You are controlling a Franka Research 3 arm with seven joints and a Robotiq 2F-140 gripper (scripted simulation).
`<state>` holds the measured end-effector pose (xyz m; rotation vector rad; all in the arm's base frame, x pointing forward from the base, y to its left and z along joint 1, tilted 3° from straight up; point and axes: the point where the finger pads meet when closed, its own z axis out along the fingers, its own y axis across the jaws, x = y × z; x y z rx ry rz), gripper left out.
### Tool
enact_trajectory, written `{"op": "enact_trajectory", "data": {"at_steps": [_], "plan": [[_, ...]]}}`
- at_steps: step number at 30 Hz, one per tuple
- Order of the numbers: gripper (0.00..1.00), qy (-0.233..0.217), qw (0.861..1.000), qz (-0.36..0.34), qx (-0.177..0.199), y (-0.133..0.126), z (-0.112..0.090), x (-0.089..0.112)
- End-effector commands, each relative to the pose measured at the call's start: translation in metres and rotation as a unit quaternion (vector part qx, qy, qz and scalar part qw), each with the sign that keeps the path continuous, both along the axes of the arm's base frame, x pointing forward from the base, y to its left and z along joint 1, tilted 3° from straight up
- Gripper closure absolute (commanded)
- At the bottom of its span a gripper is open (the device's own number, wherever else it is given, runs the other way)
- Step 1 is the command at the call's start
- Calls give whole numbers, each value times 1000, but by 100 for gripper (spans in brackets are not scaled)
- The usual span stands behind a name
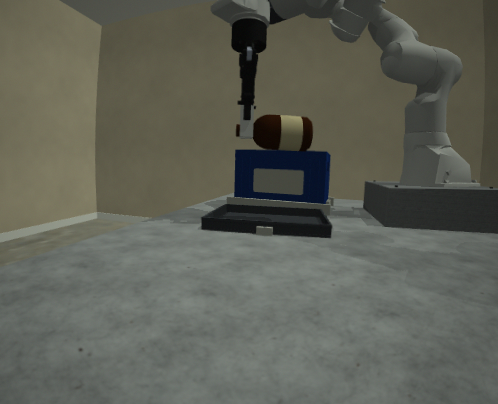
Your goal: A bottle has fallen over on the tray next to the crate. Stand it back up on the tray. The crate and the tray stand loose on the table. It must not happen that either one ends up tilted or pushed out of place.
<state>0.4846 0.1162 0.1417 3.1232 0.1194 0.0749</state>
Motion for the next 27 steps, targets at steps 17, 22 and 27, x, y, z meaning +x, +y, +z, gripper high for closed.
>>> {"op": "enact_trajectory", "data": {"at_steps": [17,22,27], "plan": [[100,-1,1000,-24,3,2,1,0],[100,-2,998,-60,5,2,1,0],[100,-2,995,-99,7,2,1,0]]}}
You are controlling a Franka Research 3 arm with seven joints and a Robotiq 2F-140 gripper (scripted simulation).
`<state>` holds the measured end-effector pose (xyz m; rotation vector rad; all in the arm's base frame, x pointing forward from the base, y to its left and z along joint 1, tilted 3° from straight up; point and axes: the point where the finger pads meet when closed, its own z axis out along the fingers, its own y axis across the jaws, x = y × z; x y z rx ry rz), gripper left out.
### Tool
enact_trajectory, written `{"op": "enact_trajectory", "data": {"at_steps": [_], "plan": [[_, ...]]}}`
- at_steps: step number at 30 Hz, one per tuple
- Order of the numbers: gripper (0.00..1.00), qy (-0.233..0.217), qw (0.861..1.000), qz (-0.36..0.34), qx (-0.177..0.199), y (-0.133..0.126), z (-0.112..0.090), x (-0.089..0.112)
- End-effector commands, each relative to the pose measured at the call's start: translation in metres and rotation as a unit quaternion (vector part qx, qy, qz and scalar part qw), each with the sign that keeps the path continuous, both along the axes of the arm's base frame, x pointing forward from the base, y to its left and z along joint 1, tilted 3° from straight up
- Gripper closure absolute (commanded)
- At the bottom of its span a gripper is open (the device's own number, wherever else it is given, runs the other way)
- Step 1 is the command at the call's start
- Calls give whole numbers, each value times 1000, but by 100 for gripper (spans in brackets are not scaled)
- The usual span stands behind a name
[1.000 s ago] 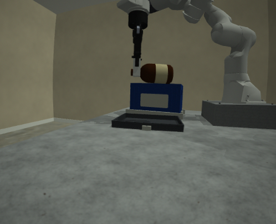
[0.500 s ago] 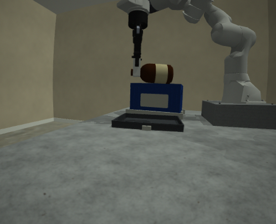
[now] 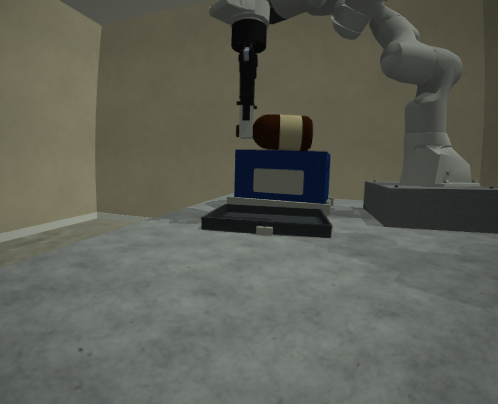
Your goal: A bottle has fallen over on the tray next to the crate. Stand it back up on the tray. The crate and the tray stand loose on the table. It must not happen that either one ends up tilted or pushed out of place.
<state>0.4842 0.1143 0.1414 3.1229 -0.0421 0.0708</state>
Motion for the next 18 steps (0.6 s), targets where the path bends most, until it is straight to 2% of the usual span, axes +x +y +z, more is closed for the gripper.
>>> {"op": "enact_trajectory", "data": {"at_steps": [1,18], "plan": [[100,-3,998,-54,7,3,1,1],[100,-4,997,-82,8,3,1,1]]}}
